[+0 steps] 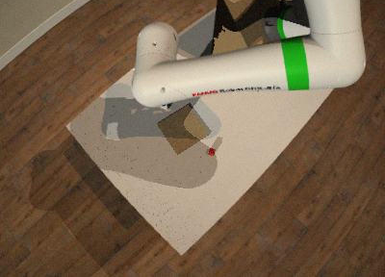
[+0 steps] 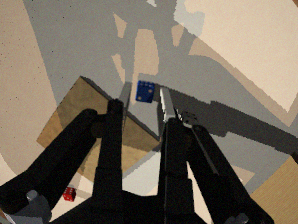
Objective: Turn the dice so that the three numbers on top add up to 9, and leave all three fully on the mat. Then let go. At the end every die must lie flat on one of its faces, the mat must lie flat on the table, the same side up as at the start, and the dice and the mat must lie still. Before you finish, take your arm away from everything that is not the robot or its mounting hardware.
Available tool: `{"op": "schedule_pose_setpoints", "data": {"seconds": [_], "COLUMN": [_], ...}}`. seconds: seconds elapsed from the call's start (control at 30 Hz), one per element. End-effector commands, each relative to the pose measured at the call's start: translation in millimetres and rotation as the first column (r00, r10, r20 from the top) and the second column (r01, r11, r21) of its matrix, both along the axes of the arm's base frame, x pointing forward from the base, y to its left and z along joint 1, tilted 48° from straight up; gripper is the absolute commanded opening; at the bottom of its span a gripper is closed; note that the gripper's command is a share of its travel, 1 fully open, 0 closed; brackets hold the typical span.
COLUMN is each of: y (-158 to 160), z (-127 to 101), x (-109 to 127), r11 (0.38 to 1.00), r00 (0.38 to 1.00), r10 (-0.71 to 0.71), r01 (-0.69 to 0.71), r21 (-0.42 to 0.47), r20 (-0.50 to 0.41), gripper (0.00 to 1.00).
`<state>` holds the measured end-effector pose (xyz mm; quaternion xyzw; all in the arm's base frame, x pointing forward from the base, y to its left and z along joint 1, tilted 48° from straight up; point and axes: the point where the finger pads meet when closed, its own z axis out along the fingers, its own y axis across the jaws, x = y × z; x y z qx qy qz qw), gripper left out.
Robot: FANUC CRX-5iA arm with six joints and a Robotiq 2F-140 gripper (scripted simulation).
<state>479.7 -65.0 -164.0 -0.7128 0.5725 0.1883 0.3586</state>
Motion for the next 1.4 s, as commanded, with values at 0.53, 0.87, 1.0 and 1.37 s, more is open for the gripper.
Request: {"op": "schedule_pose_setpoints", "data": {"seconds": [0.53, 0.87, 1.0, 1.37], "y": [14.9, 15.6, 15.6, 15.6], "z": [-14.1, -14.7, -14.7, -14.7], "x": [3.1, 3.2, 3.2, 3.2], "r11": [1.0, 1.0, 1.0, 1.0], "r00": [1.0, 1.0, 1.0, 1.0], "r10": [0.0, 0.0, 0.0, 0.0], "r01": [0.0, 0.0, 0.0, 0.0], "r21": [0.0, 0.0, 0.0, 0.0], "r20": [0.0, 0.0, 0.0, 0.0], "gripper": [0.21, 0.21, 0.21, 0.21]}}
